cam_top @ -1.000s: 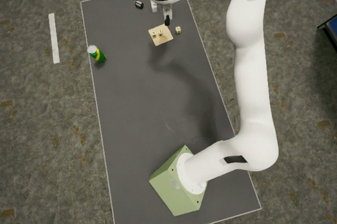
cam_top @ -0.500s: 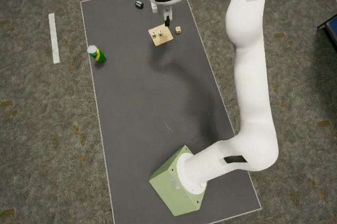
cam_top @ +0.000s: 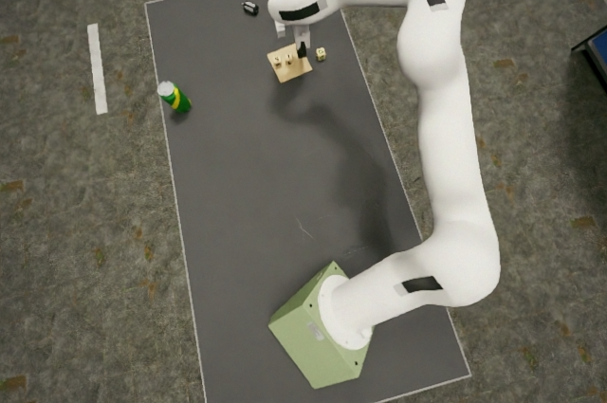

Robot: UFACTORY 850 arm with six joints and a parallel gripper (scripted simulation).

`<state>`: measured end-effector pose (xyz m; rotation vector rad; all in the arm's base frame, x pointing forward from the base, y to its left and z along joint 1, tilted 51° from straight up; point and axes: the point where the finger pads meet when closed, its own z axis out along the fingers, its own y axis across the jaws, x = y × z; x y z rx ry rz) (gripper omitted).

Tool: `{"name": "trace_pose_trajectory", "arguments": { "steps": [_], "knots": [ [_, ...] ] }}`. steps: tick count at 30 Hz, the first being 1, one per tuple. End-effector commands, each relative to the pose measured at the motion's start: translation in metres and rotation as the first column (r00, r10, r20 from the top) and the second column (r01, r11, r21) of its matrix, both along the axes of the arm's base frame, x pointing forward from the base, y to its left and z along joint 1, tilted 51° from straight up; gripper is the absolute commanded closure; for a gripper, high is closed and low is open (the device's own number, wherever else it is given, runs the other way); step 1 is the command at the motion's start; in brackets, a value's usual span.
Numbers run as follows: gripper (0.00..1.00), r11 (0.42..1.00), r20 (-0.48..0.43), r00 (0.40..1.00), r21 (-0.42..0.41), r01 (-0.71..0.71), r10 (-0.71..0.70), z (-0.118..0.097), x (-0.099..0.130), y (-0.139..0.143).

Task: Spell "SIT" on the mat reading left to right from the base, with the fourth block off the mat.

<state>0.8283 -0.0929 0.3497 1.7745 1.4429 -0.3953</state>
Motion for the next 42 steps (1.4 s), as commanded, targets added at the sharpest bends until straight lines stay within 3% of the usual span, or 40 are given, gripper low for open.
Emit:
{"name": "trace_pose_trajectory", "arguments": {
  "steps": [1, 11, 42],
  "knots": [
    [0.72, 1.000, 0.002, 1.000, 0.000, -0.001, 0.001, -0.011, 0.006, -0.014],
    [0.72, 1.000, 0.002, 1.000, 0.000, -0.001, 0.001, -0.022, 0.010, -0.026],
    [0.72, 1.000, 0.002, 1.000, 0.000, -0.001, 0.001, -0.022, 0.010, -0.027]
  ]
}}
